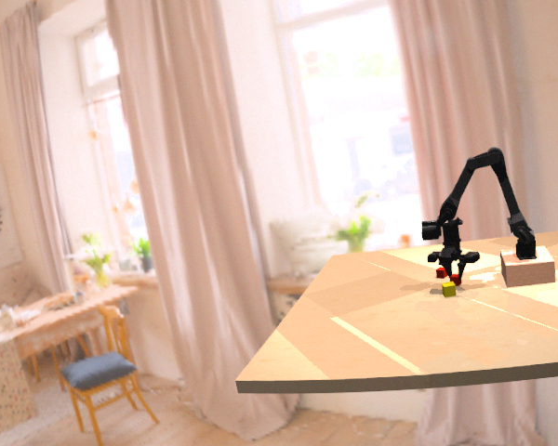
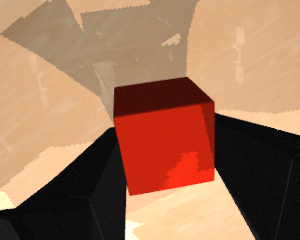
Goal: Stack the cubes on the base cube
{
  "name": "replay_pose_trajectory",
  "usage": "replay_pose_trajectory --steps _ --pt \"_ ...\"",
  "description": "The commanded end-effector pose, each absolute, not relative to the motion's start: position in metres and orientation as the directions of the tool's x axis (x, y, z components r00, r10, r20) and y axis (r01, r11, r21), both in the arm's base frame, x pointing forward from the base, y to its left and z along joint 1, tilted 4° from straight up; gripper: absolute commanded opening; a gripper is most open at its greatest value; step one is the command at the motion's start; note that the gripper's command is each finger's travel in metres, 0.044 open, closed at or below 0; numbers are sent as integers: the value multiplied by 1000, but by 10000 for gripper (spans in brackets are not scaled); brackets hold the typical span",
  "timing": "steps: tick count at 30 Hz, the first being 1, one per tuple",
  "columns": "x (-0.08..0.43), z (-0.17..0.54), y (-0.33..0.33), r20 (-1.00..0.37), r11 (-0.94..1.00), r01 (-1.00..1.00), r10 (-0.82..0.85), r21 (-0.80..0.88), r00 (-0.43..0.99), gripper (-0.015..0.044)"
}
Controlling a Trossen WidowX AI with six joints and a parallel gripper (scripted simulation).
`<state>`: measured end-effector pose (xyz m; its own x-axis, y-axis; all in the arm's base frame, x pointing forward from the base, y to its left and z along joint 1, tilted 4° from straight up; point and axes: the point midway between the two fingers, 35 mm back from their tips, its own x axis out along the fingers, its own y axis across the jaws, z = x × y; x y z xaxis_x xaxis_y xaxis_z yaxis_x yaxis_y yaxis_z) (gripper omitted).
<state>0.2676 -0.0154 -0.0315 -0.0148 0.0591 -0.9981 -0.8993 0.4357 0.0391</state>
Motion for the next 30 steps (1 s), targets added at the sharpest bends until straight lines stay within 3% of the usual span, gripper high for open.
replay_pose_trajectory --steps 1,30 --pt "272 -21 -17 -999 441 -897 55 27 -3 105" --pt "271 68 -21 -999 441 -897 54 27 -3 105"
